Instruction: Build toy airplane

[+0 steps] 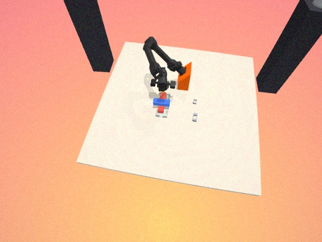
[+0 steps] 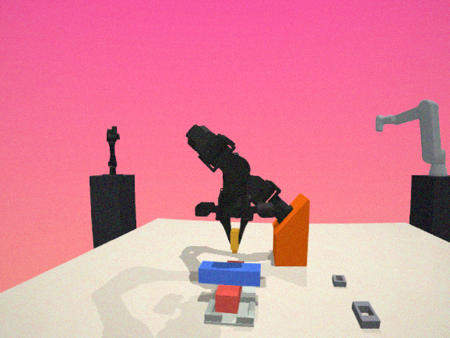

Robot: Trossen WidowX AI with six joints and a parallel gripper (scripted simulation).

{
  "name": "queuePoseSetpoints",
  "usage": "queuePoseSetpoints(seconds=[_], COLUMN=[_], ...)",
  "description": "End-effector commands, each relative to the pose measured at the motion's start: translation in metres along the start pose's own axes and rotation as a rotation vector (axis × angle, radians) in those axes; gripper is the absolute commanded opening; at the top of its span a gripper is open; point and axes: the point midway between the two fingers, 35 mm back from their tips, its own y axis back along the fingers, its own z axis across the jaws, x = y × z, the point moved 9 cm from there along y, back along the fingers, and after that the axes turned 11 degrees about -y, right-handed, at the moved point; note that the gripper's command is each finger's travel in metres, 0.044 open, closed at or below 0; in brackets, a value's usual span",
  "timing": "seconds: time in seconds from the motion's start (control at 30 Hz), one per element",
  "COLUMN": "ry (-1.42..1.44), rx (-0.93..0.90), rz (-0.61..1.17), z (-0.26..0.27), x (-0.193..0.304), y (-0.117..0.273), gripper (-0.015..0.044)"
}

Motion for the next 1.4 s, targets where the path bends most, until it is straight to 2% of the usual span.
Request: queuePoseSetpoints(seconds=[0.0, 0.83, 1.37], ry=[0.003, 0.003, 0.003], rx=[0.005, 0.007, 0.008], rz=[-0.003, -0.004, -0.004], z=[-0.001, -0.001, -0.001], x=[0.0, 0.0, 0.0], y=[-0.001, -0.039, -0.041], gripper=[0.0067, 0.0067, 0.0067])
